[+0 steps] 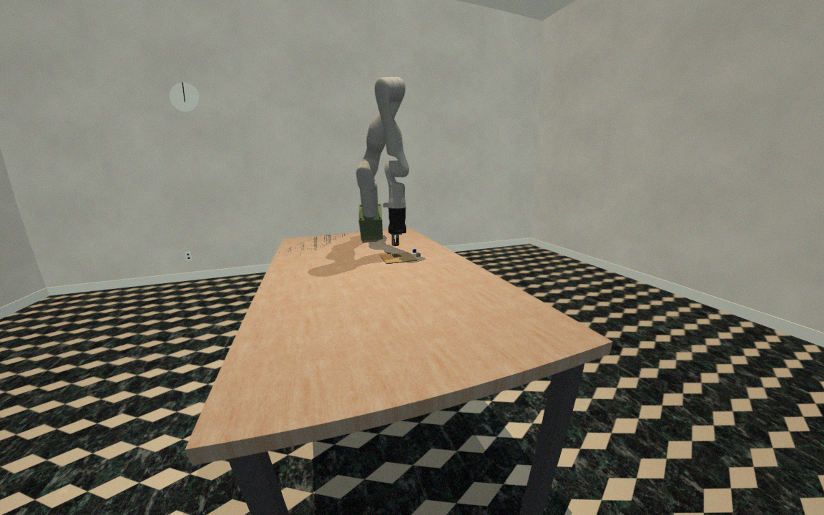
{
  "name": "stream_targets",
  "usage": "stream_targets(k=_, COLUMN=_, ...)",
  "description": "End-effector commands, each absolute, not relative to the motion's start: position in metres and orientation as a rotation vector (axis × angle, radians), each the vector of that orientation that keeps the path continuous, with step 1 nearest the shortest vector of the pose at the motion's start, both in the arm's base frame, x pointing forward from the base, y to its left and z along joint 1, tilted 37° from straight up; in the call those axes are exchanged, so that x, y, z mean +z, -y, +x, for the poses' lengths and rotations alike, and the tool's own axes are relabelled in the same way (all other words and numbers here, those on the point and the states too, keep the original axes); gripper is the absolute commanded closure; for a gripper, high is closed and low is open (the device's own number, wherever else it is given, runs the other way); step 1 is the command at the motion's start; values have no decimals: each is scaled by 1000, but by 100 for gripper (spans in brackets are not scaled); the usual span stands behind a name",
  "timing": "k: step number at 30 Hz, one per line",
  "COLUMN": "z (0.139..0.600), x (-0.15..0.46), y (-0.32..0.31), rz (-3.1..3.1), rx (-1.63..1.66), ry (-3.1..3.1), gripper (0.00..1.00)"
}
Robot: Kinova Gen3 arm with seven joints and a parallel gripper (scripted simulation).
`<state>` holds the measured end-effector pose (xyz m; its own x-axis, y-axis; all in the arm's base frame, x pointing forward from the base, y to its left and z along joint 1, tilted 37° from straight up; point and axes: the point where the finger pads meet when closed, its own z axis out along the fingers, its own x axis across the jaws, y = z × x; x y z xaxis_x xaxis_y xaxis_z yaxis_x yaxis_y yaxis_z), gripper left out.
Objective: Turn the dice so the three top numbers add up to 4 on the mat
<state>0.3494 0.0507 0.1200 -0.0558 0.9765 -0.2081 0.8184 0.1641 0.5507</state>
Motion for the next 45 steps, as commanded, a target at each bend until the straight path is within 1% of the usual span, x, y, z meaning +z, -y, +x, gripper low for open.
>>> stream_targets(k=1, z=352, x=114, y=-42, rz=1703, rx=382, ry=-1899, gripper=66)
stream_targets(k=21, z=368, x=91, y=-38, rz=1699, rx=384, ry=-1895, gripper=66)
stream_targets(k=45, z=370, x=89, y=-38, rz=1699, rx=384, ry=-1895, gripper=66)
